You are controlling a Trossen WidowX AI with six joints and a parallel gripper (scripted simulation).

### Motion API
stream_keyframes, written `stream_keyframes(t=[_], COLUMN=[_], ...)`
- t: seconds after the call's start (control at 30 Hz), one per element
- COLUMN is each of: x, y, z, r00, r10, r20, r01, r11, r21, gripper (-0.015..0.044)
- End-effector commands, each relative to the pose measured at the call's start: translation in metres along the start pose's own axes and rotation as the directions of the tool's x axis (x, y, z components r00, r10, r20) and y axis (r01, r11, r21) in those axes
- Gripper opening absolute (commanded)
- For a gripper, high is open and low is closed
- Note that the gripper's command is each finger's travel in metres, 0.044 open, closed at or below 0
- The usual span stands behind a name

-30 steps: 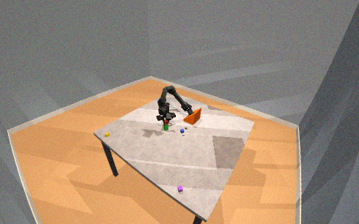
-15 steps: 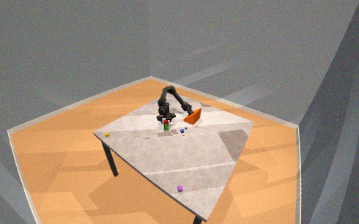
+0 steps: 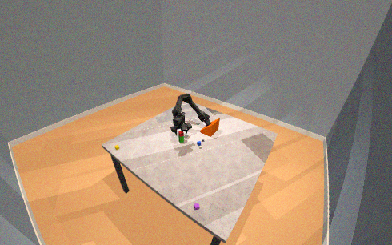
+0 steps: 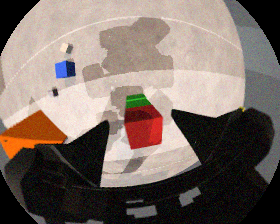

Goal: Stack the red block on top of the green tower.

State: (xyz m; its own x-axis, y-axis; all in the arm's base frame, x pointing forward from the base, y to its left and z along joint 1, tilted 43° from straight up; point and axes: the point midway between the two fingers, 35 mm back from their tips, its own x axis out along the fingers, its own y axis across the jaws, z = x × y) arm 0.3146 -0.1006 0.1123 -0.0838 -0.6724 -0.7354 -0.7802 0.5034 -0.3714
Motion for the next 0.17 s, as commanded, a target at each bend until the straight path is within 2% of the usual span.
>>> stream_keyframes(t=[0.0, 0.13], x=[0.0002, 0.0002], y=[0.0002, 0.0002], z=[-0.0001, -0.0001], r00=[1.0, 1.0], r10=[0.001, 0.001], r20=[0.0, 0.0], r01=[-0.001, -0.001], r11=[1.0, 1.0], r21=[0.0, 0.0], gripper=[0.044, 0.044])
